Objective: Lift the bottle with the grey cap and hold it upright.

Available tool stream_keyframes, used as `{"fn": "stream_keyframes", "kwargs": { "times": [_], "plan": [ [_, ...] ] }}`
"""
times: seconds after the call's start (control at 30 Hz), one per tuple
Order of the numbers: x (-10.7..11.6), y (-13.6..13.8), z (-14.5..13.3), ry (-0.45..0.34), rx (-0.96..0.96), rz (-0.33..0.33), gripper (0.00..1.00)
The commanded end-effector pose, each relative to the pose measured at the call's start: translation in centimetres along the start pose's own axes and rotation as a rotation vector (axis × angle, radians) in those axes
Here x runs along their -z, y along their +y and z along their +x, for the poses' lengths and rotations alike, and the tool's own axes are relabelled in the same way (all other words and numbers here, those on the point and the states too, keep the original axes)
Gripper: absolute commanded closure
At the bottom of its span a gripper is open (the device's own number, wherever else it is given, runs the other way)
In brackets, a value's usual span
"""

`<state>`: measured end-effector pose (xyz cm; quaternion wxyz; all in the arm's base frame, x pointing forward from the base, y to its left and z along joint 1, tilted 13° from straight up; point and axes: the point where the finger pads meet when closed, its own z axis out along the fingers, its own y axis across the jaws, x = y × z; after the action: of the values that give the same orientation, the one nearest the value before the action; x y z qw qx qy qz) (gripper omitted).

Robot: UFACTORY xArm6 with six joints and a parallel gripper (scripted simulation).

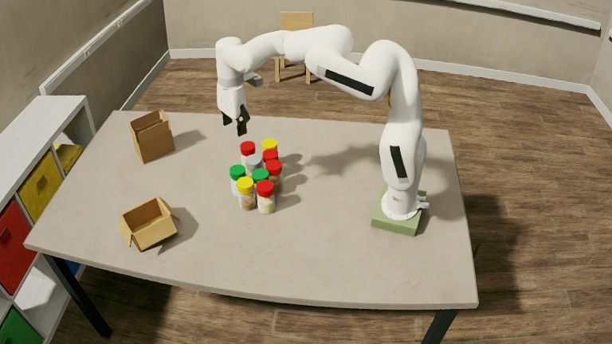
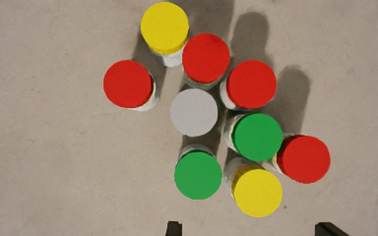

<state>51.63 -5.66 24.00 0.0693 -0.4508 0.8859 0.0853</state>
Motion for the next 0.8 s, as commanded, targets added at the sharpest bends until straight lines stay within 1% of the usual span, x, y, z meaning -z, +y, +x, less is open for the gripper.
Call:
{"fn": "stream_keyframes", "kwargs": {
  "times": [0.0,0.2,0.47,0.77],
  "plan": [
    [0.1,-0.5,0.0,-0.001,0.096,0.004,0.21],
    [0.0,-1.2,0.0,-0.001,0.279,0.002,0.21],
    [0.0,-1.3,0.1,0.001,0.292,0.004,0.21],
    [-0.2,-2.4,0.2,0.001,0.566,0.002,0.21]
  ]
}}
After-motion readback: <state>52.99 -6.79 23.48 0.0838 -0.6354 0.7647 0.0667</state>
